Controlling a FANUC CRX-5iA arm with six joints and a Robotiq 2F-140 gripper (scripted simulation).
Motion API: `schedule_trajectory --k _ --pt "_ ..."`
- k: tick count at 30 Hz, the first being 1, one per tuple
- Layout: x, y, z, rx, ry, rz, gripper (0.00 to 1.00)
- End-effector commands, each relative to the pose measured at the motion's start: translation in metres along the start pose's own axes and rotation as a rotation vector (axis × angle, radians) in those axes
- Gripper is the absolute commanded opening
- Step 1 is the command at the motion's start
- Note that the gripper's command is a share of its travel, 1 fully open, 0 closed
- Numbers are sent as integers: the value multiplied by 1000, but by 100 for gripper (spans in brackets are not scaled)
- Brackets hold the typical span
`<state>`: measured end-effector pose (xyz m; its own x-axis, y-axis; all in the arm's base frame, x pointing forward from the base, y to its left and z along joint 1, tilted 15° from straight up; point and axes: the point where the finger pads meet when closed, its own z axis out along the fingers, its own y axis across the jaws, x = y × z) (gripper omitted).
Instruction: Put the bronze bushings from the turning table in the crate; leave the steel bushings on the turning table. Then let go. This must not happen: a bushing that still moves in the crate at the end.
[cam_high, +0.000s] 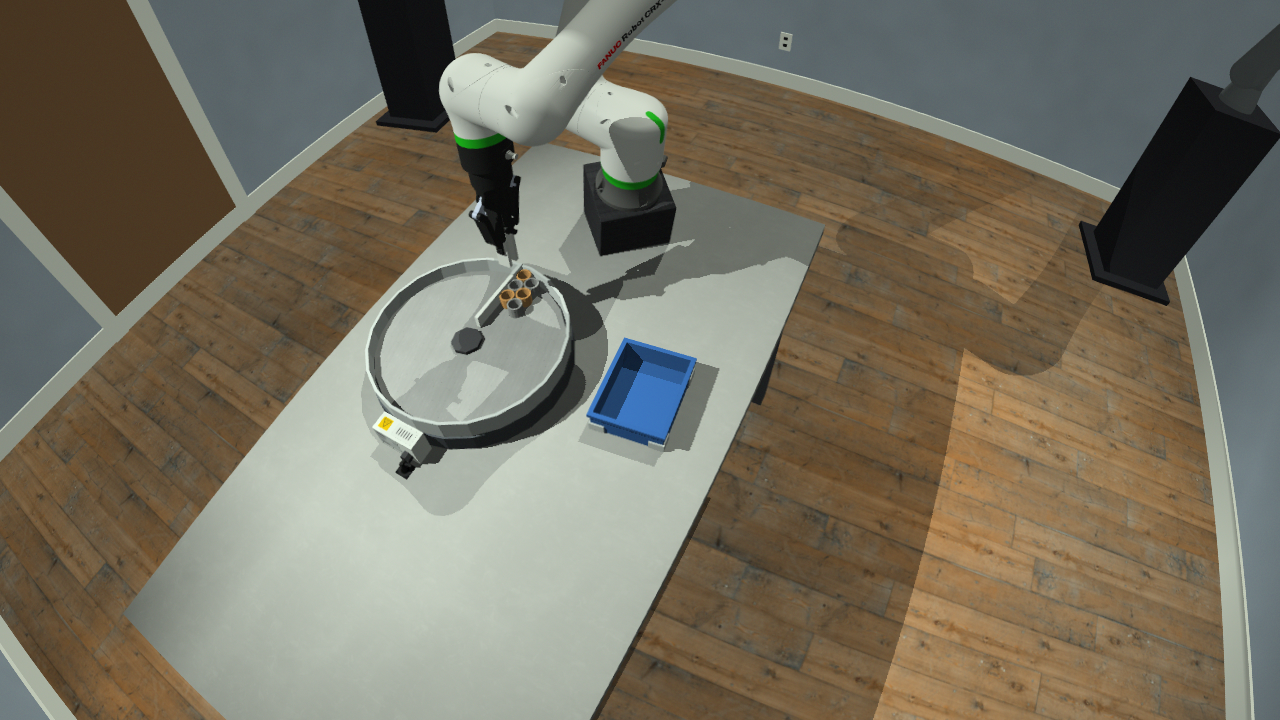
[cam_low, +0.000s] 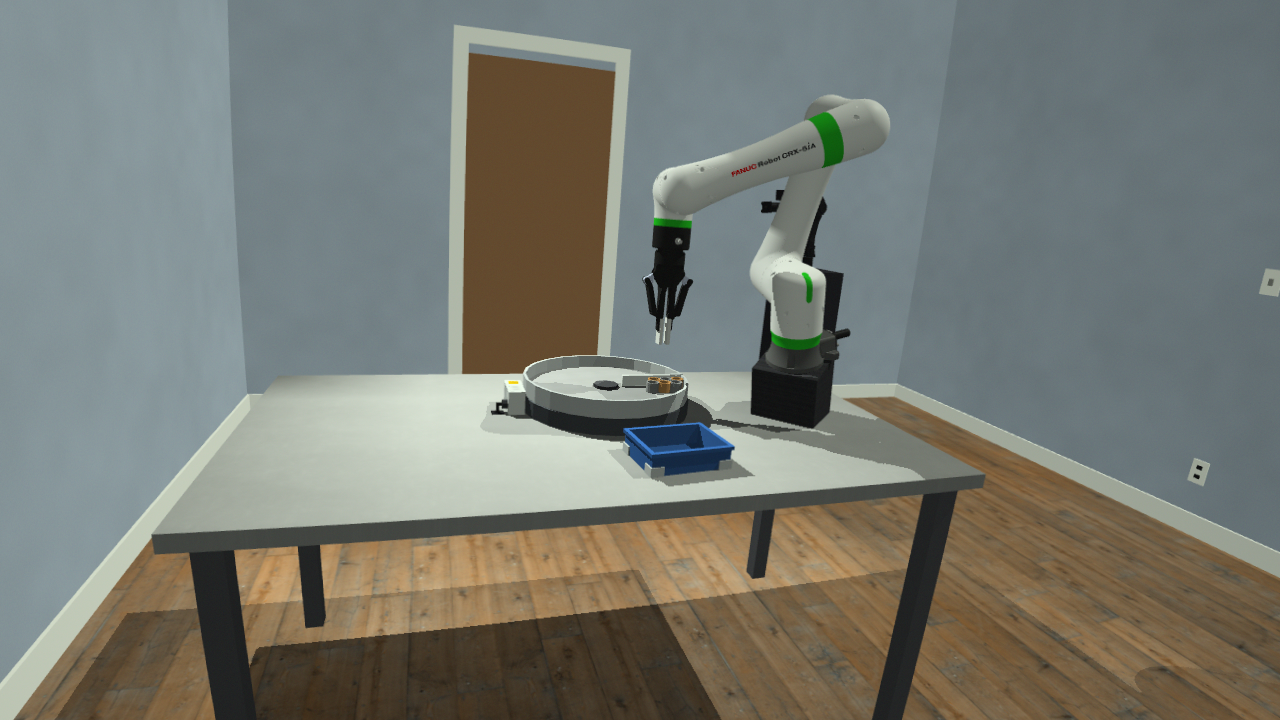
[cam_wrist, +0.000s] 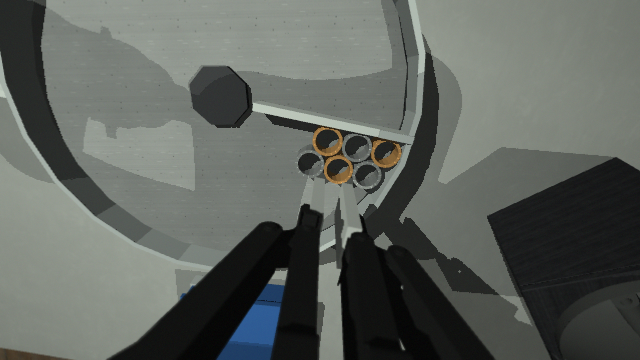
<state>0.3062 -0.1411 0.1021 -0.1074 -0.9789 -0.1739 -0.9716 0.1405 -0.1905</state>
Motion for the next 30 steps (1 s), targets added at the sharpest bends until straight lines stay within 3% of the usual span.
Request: schedule_trajectory --k 1,17,26,30 --pt "0 0 0 0 0 0 9" --pt "-1 0 2 -17 -20 -41 6" --pt "-4 -1 11 -65 -99 -181 6" --pt "-7 -2 19 -112 -174 -316 6"
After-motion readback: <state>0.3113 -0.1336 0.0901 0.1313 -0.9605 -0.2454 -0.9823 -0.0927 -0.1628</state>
